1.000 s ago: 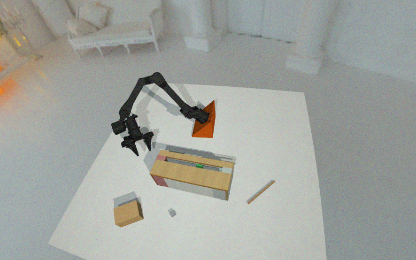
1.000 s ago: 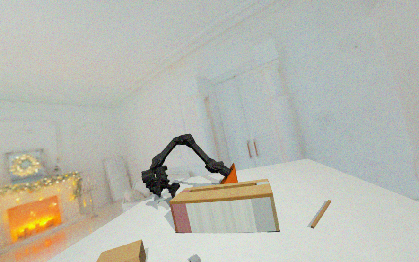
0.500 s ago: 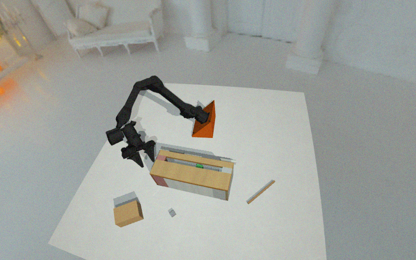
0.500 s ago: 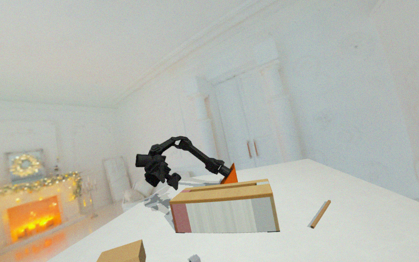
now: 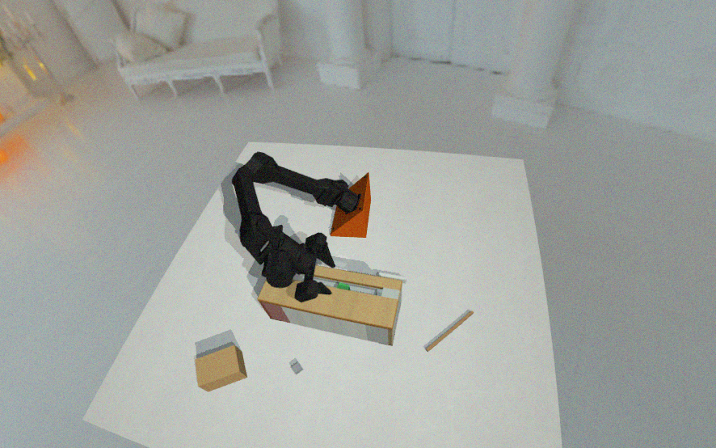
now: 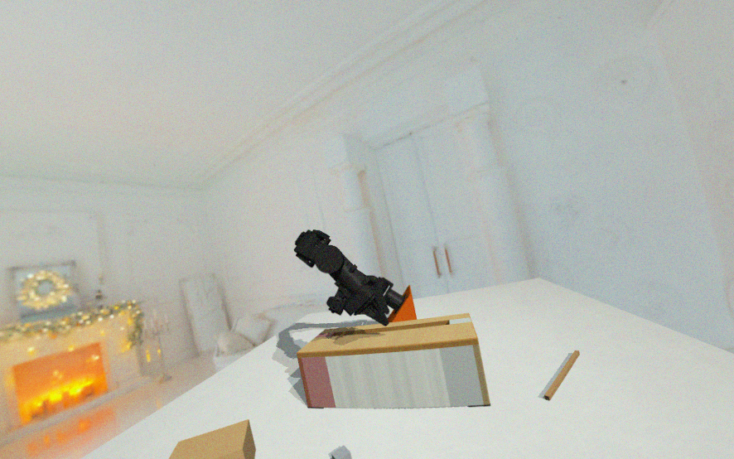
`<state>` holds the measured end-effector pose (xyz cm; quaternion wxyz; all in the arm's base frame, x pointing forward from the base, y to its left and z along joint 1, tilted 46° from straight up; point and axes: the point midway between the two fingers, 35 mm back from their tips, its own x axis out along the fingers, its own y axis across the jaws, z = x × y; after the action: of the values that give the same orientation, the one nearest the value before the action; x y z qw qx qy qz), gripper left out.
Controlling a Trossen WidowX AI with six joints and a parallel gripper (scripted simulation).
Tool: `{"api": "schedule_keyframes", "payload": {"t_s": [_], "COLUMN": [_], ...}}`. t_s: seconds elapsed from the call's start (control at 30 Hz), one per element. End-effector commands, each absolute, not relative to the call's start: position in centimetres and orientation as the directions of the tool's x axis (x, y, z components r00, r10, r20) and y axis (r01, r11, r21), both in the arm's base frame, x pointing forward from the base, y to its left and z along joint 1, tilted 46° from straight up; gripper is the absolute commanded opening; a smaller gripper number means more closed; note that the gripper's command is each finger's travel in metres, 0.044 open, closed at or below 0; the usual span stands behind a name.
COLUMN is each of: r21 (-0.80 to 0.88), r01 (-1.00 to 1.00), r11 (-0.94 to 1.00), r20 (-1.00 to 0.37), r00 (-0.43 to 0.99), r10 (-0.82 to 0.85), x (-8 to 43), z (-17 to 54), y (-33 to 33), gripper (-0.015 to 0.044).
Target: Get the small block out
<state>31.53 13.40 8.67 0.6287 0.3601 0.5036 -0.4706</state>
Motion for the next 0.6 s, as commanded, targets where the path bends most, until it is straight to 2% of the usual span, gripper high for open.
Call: {"api": "schedule_keyframes", "payload": {"t_s": [0.0,0.13,0.23,0.57], "r21": [-0.086,0.003,0.106,0.114], "r01": [0.981,0.992,0.979,0.977], "r11": [0.174,0.128,0.174,0.179], "r20": [-0.873,-0.681,-0.550,-0.540], "r00": [0.010,0.096,0.203,0.212], "r10": [-0.488,-0.726,-0.810,-0.814], "x": [28.7,25.9,24.6,24.5], "z": [5.7,3.4,2.4,2.3], "y": [15.5,17.5,18.8,18.9], "gripper": [0.0400,0.0400,0.0400,0.0400]}}
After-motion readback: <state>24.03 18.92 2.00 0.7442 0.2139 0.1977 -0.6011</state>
